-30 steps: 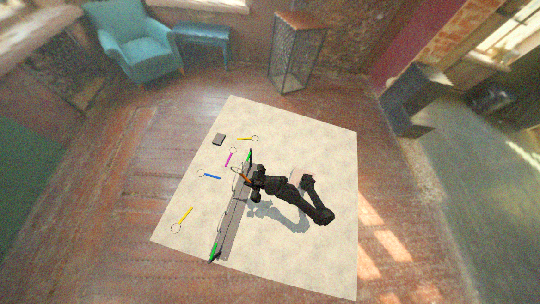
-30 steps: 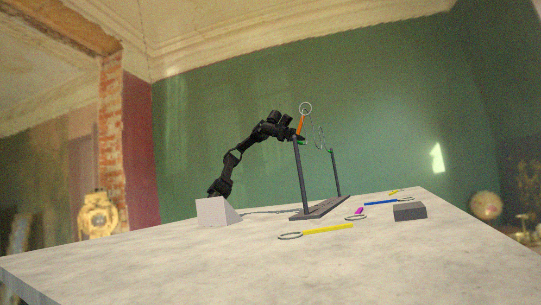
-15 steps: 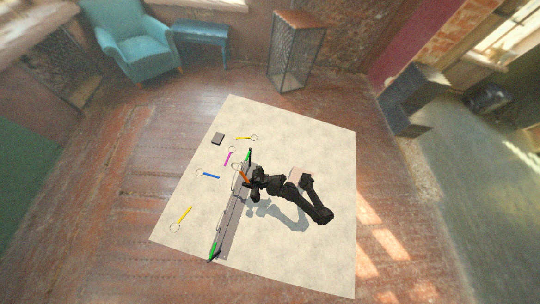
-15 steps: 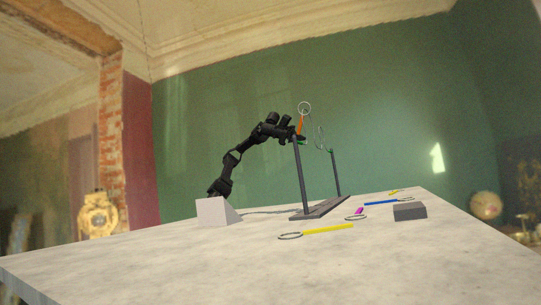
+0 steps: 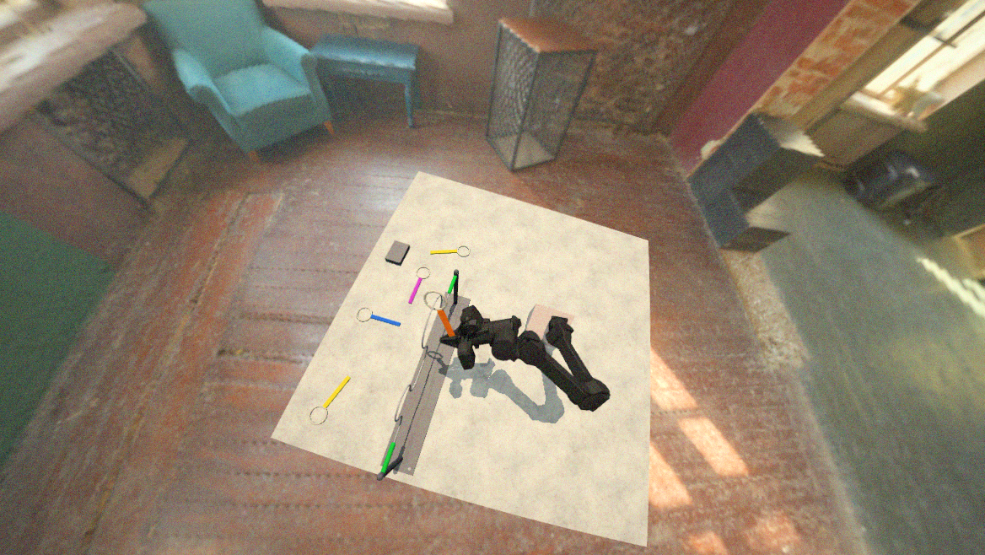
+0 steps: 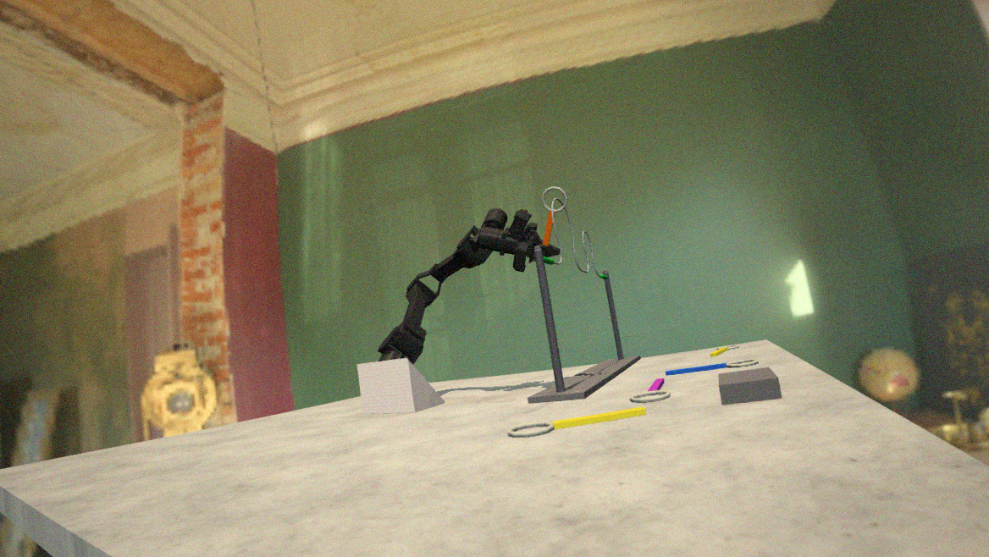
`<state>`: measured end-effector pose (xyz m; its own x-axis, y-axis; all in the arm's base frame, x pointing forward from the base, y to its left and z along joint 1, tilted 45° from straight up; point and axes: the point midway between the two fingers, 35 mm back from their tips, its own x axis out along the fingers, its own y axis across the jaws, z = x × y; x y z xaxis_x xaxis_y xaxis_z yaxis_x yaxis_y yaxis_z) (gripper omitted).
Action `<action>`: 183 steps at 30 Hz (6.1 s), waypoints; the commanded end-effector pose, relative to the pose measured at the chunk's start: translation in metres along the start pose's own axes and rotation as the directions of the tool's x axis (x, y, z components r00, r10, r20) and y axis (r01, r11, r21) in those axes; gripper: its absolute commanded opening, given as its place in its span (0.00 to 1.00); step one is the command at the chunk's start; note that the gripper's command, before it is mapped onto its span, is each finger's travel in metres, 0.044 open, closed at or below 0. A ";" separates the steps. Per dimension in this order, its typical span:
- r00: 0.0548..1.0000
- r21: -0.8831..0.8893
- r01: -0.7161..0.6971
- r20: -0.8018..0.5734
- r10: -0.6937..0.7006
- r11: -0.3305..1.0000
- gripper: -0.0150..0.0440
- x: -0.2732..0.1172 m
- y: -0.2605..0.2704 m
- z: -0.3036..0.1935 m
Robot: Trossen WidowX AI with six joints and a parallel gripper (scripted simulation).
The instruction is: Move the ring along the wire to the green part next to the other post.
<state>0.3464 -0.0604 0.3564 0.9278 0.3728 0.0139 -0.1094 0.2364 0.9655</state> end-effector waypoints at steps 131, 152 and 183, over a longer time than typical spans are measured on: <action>0.845 0.777 -0.506 0.360 0.395 0.375 0.00 0.012 0.034 -0.019; 0.939 0.545 -0.342 0.212 0.269 0.765 0.00 0.043 -0.011 -0.072; 0.997 -0.049 0.010 0.071 -0.007 0.999 0.00 0.052 -0.123 -0.104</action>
<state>0.3703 0.0267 0.2233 0.9506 0.3052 0.0577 -0.1313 0.2266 0.9651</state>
